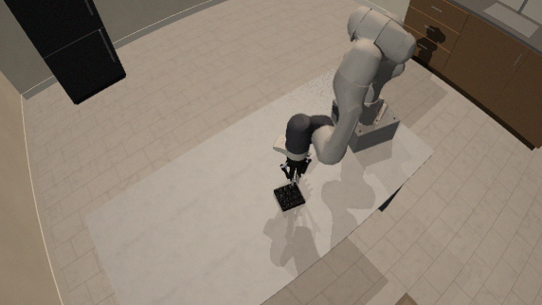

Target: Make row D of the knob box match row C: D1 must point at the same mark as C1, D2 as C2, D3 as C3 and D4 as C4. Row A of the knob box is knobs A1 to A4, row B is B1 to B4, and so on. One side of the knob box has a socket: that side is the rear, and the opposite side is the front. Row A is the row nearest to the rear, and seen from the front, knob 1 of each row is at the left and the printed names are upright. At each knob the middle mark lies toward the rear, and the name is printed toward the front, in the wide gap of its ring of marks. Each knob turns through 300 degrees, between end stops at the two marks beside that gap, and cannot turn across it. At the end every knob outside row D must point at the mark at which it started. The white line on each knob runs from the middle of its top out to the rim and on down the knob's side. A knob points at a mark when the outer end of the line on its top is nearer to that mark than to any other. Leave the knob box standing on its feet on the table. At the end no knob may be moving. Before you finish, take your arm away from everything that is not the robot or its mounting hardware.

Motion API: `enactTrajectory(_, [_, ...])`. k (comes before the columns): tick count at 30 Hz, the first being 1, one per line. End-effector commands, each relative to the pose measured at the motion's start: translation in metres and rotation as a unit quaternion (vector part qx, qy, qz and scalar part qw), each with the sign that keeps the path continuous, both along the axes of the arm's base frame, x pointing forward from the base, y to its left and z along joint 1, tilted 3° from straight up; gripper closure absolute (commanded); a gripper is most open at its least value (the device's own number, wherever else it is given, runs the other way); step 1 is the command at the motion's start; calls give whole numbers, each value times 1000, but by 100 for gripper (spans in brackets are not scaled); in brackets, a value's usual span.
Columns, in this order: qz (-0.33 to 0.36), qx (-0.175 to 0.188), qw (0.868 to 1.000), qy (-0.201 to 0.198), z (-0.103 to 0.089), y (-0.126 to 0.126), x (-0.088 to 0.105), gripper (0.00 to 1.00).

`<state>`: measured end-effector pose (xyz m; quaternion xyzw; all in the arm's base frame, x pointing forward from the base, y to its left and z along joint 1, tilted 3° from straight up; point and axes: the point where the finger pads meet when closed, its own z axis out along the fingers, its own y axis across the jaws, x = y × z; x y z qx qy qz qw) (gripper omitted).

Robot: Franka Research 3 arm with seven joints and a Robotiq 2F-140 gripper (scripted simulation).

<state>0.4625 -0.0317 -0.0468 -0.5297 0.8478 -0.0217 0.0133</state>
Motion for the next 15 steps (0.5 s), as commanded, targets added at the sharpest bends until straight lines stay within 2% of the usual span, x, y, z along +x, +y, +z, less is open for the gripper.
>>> enactTrajectory(1, [1,0,1000,-2,0,0,1,88])
enactTrajectory(15, [1,0,1000,-2,0,1,3,88])
